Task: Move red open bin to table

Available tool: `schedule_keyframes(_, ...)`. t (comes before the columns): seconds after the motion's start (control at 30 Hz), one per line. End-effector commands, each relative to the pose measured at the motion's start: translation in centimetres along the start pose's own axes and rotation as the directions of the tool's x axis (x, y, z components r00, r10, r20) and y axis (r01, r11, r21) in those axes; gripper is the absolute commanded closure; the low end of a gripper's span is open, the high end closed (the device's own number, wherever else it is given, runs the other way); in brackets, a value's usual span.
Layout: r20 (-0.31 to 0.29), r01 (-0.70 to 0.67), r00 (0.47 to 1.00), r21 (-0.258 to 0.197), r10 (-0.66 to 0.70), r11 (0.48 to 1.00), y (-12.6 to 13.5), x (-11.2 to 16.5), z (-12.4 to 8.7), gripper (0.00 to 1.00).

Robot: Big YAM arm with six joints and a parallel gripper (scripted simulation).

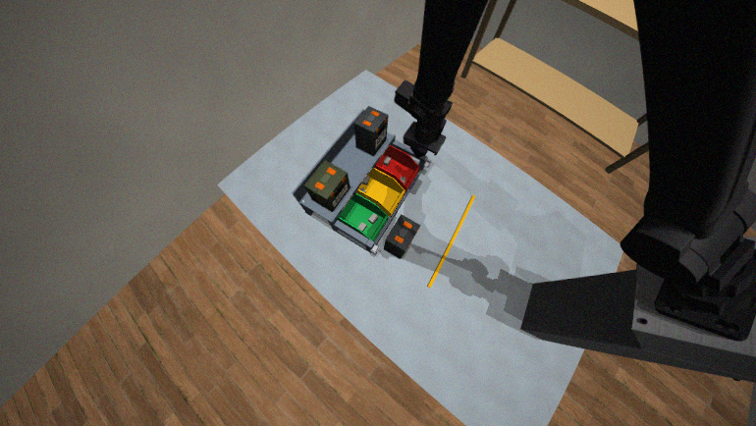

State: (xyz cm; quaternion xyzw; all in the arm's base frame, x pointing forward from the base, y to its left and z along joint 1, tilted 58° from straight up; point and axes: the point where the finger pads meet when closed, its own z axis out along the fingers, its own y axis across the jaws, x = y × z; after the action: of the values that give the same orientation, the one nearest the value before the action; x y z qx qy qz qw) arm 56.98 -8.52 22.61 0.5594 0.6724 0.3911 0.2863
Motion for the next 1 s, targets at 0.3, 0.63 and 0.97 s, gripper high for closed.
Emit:
schedule_keyframes(0.3, -0.002, 0.003, 1.0, 0.007, -0.003, 1.0, 0.1, -0.5, 0.5, 1.0)
schedule_keyframes(0.63, -0.002, 0.003, 1.0, 0.007, -0.003, 1.0, 0.1, -0.5, 0.5, 1.0)
schedule_keyframes(0.97, -0.007, 0.002, 1.0, -0.009, -0.002, 1.0, 0.6, 0.3, 2.5, 1.0)
